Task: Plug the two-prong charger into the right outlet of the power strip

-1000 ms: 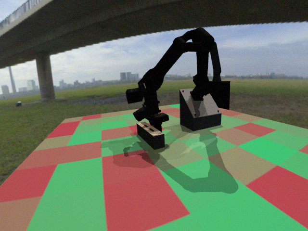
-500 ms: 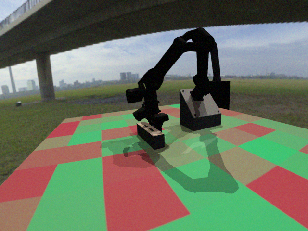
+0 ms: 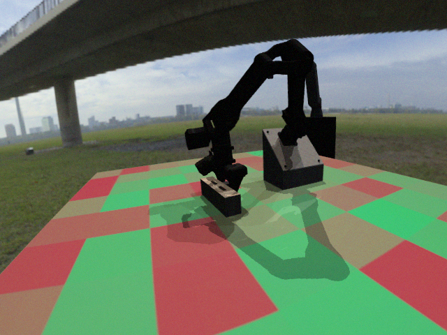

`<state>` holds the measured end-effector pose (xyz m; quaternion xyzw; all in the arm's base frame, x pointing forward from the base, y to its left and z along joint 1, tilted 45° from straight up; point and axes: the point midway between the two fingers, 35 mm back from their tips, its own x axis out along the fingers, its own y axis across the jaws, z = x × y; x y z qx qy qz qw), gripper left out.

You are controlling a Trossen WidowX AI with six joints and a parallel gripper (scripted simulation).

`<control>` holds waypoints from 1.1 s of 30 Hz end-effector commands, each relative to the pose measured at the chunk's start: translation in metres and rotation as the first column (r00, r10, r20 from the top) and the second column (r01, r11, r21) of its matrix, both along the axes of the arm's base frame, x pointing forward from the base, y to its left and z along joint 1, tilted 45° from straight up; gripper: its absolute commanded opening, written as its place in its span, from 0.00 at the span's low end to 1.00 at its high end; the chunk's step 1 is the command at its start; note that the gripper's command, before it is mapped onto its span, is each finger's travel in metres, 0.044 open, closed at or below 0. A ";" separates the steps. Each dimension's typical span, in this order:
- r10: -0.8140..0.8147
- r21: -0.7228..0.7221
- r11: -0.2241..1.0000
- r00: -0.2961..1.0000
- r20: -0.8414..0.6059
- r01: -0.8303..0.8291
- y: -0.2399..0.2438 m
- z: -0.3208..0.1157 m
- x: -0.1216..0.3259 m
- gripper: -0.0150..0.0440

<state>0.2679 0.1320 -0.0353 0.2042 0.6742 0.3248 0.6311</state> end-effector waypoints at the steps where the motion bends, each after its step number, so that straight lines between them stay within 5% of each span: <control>1: -0.001 0.000 1.000 1.000 0.000 0.001 0.000 -0.001 -0.002 1.00; 33: -0.005 0.002 1.000 1.000 0.018 0.005 -0.001 -0.001 -0.011 1.00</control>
